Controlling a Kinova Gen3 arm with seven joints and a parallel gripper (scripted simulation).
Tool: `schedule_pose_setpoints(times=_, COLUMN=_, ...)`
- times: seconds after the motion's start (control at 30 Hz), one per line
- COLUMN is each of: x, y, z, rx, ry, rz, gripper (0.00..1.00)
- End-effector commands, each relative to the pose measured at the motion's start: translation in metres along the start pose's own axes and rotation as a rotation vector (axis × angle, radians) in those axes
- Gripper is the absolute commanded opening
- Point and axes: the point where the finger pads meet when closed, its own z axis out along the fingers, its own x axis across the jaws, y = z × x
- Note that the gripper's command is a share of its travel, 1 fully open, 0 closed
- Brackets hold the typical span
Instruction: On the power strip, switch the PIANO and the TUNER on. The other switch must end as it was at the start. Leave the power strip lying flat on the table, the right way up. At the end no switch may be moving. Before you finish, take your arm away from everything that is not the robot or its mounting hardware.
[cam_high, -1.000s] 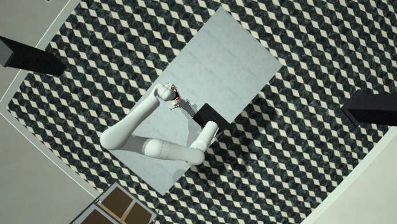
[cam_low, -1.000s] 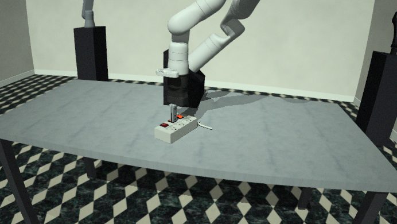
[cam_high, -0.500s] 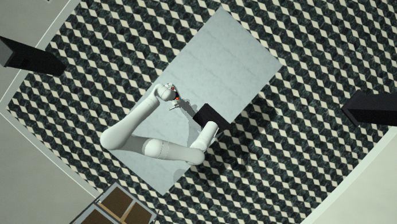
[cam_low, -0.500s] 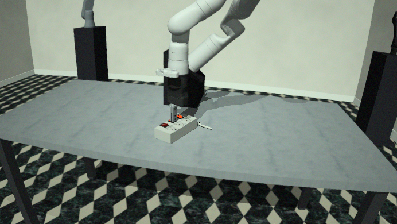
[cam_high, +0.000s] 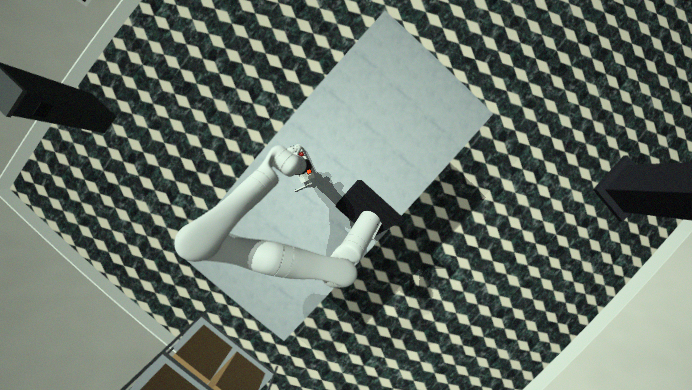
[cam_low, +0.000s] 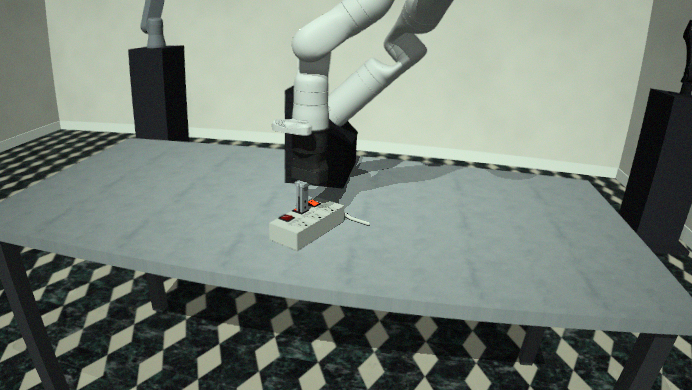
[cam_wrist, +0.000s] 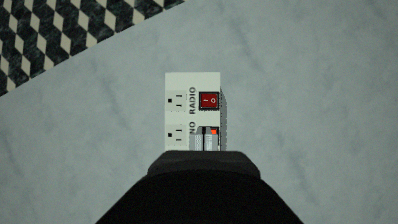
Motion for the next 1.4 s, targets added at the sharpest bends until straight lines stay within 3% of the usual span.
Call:
schedule_pose_setpoints(times=0.0, x=0.0, y=0.0, z=0.001, rx=0.0, ry=0.001, rz=0.0, gripper=0.0)
schedule_pose_setpoints(times=0.73, x=0.0, y=0.0, z=-0.005, rx=0.0, ry=0.001, rz=0.0, gripper=0.0)
schedule_pose_setpoints(times=1.1, x=0.0, y=0.0, z=-0.034, rx=0.0, ry=0.001, rz=0.0, gripper=0.0)
schedule_pose_setpoints(times=1.37, x=0.0, y=0.0, z=-0.038, rx=0.0, ry=0.001, rz=0.0, gripper=0.0)
